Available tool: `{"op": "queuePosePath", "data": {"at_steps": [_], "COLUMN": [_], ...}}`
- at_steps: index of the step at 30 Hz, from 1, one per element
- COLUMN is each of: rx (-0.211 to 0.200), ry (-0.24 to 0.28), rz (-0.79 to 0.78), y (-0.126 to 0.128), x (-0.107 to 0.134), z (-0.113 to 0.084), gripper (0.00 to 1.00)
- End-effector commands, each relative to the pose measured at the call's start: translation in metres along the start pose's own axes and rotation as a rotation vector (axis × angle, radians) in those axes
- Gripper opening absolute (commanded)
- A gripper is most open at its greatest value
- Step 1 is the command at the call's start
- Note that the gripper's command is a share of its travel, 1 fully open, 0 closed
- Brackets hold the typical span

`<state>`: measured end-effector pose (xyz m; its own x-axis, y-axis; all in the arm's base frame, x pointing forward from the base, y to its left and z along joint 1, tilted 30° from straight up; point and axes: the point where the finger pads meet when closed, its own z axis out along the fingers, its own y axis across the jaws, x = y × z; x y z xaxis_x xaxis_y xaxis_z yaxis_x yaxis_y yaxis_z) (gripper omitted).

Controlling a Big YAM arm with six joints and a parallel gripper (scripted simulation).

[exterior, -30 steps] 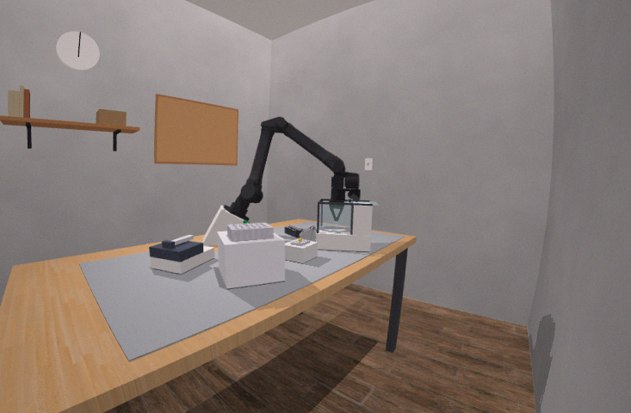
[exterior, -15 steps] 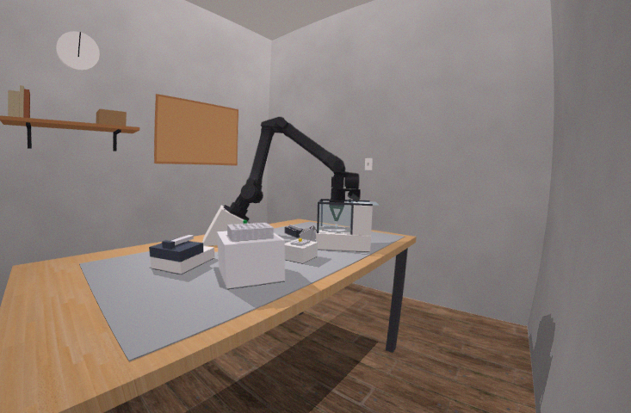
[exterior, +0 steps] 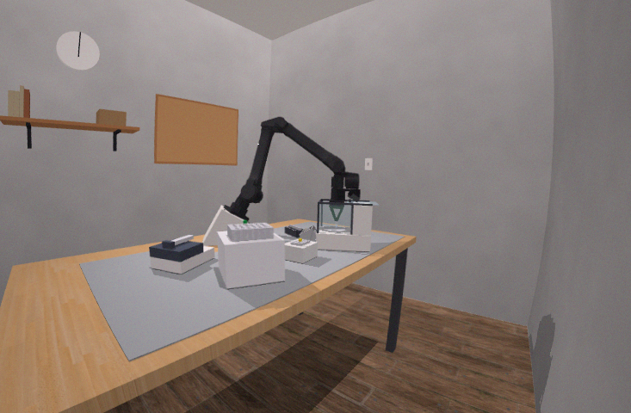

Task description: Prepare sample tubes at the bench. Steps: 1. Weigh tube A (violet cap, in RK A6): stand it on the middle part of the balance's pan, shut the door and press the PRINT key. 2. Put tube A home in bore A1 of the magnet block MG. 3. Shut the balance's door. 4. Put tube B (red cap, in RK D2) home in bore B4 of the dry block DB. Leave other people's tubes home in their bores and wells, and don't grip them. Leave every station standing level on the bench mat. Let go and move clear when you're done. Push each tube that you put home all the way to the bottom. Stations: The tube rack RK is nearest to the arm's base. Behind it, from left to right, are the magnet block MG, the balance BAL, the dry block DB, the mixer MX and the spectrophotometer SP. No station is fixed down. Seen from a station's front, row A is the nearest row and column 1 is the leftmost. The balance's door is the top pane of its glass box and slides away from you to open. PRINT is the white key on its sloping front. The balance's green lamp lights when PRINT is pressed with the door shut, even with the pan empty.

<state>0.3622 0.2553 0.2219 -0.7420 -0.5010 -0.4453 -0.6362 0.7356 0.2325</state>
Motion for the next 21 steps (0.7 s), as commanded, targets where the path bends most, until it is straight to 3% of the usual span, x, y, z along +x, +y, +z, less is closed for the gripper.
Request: {"op": "queuePosePath", "data": {"at_steps": [1, 4, 21], "rx": [0.000, -0.004, 0.000], "ry": [-0.014, 0.002, -0.007], "rz": [-0.003, 0.001, 0.002], "y": [0.0025, 0.0033, 0.0006], "x": [-0.0069, -0.0015, -0.0052], "z": [0.0025, 0.0100, 0.0071], "gripper": [0.09, 0.09, 0.09]}}
